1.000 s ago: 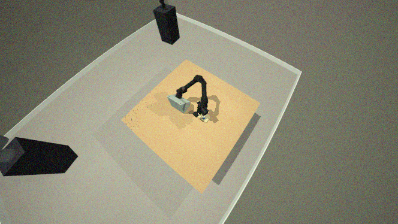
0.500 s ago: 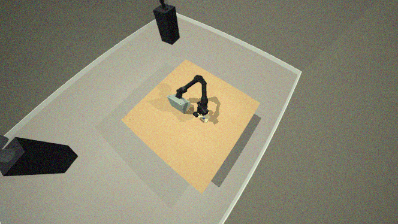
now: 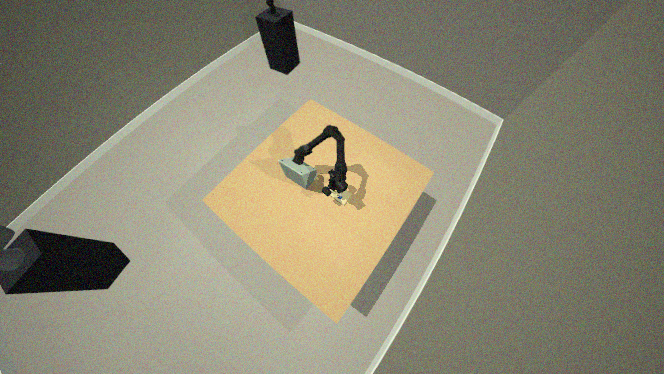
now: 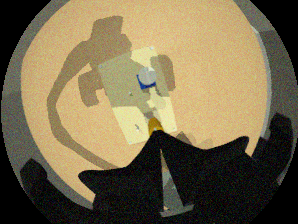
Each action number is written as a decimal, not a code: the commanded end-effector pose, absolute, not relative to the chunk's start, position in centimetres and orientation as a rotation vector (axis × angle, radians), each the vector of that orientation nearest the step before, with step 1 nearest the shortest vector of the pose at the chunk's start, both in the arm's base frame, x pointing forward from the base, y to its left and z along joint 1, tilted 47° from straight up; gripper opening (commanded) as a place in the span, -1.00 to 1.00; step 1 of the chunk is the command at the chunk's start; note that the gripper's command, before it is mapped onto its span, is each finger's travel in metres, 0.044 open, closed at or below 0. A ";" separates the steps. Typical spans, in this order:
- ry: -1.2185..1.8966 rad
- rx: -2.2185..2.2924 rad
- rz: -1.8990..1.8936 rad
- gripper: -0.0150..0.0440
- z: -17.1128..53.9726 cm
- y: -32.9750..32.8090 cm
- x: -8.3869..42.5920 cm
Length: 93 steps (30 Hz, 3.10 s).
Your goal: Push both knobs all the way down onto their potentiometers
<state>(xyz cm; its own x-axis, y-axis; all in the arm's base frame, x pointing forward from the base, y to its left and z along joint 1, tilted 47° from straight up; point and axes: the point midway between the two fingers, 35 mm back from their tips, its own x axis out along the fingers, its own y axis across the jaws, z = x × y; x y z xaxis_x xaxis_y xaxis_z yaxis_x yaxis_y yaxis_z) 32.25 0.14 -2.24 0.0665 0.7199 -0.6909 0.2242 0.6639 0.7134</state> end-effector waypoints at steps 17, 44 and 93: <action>1.496 0.829 0.447 -0.49 -2.4 0.4 32.3; 1.496 0.830 0.447 -0.49 -2.8 0.8 32.3; 1.496 0.830 0.447 -0.49 -3.3 1.4 32.4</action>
<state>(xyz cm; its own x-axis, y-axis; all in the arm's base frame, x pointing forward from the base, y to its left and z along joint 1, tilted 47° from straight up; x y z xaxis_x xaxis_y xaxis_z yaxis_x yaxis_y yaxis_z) 32.13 0.51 -2.82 0.0783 0.7212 -0.6883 0.2451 0.6553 0.7145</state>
